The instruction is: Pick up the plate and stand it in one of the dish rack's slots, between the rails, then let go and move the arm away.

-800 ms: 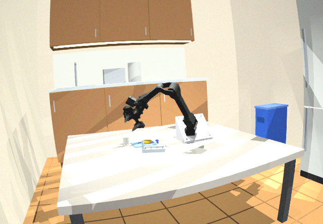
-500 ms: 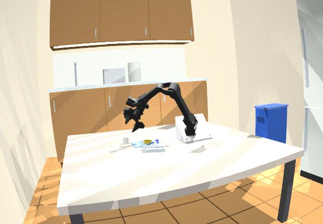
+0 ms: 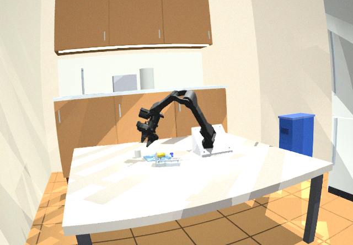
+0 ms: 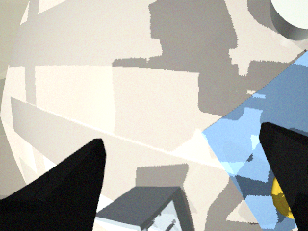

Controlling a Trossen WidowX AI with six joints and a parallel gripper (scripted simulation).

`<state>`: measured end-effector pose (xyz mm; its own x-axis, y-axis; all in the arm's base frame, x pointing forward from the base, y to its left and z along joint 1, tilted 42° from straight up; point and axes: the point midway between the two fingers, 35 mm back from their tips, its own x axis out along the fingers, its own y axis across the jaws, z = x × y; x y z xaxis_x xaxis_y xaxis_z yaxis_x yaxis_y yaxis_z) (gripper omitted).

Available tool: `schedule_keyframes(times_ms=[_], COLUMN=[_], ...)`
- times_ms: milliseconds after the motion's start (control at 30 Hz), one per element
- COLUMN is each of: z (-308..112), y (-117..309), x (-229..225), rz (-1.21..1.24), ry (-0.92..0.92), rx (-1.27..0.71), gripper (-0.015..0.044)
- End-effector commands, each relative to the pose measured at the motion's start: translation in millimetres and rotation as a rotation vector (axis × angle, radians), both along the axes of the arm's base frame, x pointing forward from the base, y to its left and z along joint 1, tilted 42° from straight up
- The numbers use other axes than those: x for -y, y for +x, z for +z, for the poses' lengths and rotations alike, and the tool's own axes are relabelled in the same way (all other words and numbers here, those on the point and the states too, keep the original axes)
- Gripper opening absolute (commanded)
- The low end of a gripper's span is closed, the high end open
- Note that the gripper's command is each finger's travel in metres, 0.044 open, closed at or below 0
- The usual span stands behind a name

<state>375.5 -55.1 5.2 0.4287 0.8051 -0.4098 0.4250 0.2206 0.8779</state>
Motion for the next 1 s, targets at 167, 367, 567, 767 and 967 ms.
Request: schedule_keyframes(times_ms=[167,367,567,767,967], z=[-18,-27,-33,-36,-37], y=[-21,-38,-57,-77,-85], x=[2,3,5,8,9], rz=[0.182,0.331,0.502,0.692,0.775], ry=[-0.215,-0.323,-0.408,-0.464,-0.478], rx=[0.062,0.101,0.142,0.189,0.21], gripper=[0.04,0.04,0.04,0.04,0.04])
